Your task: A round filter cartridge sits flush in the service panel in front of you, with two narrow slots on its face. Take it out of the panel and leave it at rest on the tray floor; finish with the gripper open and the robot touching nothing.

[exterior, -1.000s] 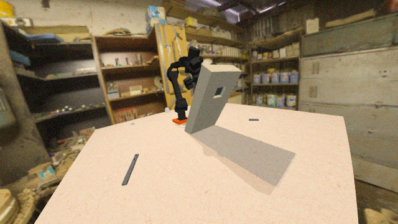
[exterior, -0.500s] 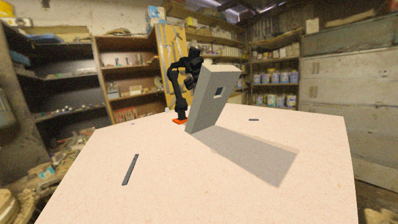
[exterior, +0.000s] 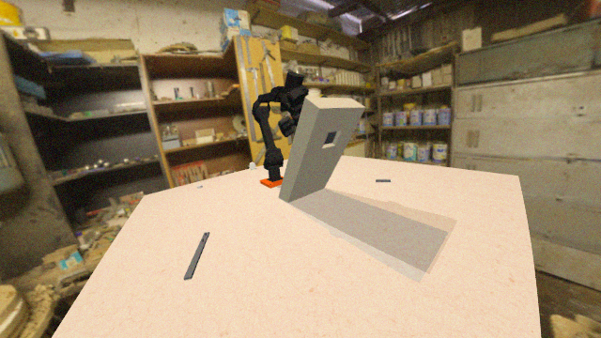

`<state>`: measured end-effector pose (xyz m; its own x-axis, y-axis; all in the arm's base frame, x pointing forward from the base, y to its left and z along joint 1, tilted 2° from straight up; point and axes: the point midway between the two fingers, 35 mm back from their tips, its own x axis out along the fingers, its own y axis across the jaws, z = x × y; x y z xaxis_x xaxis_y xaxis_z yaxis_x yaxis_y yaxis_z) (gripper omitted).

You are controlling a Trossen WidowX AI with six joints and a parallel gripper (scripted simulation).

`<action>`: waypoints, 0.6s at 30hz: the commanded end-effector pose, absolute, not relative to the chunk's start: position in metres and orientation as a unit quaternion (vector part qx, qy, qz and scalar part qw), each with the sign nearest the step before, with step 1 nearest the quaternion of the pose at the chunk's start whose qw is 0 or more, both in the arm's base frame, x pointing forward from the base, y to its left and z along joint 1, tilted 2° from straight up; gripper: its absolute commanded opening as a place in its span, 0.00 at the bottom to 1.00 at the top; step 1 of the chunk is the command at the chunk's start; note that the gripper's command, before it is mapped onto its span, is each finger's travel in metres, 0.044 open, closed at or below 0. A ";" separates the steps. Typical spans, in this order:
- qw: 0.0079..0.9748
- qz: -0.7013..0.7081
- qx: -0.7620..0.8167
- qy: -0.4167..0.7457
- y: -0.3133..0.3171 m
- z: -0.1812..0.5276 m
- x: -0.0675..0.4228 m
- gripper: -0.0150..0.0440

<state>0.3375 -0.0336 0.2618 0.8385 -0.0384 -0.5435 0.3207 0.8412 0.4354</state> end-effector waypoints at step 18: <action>0.922 -0.097 0.265 0.266 -0.034 0.260 0.341 0.38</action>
